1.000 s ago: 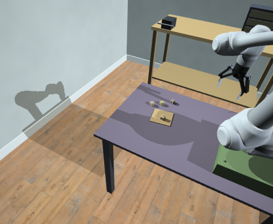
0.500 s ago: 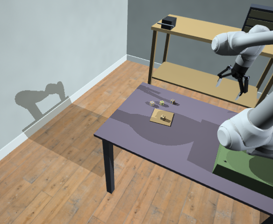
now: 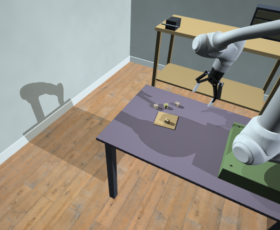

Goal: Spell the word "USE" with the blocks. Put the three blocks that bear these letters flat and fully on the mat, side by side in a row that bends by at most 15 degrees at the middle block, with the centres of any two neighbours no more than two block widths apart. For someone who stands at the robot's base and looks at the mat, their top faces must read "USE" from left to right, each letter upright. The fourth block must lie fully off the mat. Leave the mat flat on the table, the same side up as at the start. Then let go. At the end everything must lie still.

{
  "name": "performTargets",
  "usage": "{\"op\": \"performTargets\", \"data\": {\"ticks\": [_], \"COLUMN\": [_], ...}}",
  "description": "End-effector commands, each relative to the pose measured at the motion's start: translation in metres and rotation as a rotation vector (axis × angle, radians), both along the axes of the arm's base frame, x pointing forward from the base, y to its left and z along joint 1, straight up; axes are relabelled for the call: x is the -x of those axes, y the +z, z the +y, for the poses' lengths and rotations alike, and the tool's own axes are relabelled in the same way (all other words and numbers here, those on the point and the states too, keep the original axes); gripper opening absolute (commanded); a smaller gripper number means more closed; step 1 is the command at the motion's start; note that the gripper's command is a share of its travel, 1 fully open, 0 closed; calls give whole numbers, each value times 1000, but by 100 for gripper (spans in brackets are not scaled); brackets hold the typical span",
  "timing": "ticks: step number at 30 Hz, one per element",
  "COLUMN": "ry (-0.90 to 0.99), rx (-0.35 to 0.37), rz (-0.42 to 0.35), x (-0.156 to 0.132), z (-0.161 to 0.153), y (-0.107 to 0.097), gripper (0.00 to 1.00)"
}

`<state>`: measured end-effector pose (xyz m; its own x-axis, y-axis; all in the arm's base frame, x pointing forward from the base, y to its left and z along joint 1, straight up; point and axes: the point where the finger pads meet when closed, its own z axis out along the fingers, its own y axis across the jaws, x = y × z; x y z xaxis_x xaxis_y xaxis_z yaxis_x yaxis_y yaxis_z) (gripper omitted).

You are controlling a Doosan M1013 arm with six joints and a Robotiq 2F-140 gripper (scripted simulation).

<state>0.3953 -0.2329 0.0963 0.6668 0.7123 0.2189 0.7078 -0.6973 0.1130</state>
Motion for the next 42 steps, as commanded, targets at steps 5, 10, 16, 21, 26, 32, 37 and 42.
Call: {"op": "performTargets", "data": {"ticks": [5, 10, 16, 21, 26, 32, 37, 42], "ry": [-92, -162, -202, -203, -203, -203, -203, -203], "rx": [-90, -146, -173, -174, -174, -174, -174, -174], "rz": [-34, -35, -31, -31, -31, -31, -31, -31], "x": [-99, -152, -178, -178, -178, -178, -178, -178], "z": [39, 75, 96, 97, 97, 97, 97, 97], "y": [-44, -77, -97, -98, -98, -98, -98, -98], "gripper": [100, 100, 100, 100, 100, 100, 100, 100]}}
